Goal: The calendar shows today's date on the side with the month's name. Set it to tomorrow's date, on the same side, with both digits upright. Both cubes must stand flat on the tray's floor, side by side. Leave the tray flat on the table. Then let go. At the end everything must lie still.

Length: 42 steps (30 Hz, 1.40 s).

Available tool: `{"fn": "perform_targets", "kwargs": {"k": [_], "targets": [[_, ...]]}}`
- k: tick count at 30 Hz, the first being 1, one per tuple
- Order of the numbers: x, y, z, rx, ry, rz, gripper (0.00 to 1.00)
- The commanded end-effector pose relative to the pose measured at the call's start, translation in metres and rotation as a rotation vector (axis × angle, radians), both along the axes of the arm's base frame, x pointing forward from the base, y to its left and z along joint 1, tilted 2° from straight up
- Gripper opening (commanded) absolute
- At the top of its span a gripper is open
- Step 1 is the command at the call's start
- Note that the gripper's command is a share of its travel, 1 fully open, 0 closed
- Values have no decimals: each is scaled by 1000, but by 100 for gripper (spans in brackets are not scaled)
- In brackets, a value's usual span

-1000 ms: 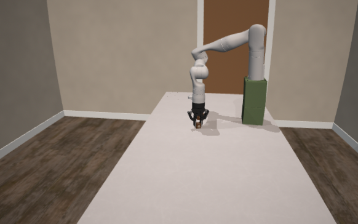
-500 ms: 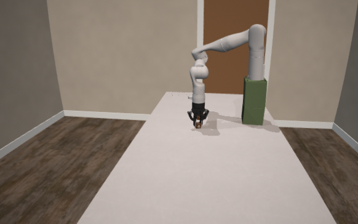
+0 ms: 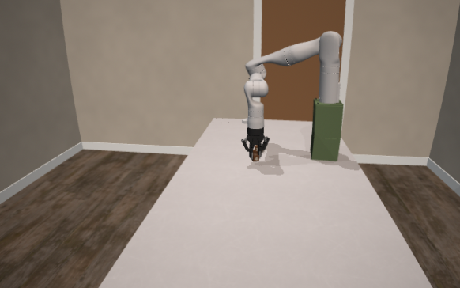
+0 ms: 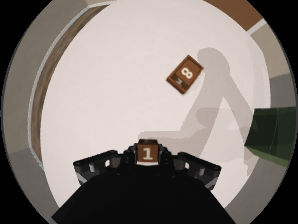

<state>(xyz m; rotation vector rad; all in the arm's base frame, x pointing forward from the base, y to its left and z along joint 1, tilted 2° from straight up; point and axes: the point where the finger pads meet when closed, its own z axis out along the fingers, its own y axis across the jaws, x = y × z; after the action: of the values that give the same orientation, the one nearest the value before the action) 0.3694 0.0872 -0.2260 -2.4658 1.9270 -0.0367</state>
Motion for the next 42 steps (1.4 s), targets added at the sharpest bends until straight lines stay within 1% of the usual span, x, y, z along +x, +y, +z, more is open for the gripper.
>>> {"fn": "perform_targets", "kwargs": {"k": [1, 8, 10, 13, 34, 42], "targets": [[4, -2, 12, -3, -10, 4, 26], [2, -1, 62, -3, -10, 4, 26], [1, -1, 72, -3, -10, 4, 26], [1, -1, 80, -3, -10, 4, 26], [1, -1, 81, -3, -11, 9, 26], [1, -3, 81, -4, -12, 40, 26]]}}
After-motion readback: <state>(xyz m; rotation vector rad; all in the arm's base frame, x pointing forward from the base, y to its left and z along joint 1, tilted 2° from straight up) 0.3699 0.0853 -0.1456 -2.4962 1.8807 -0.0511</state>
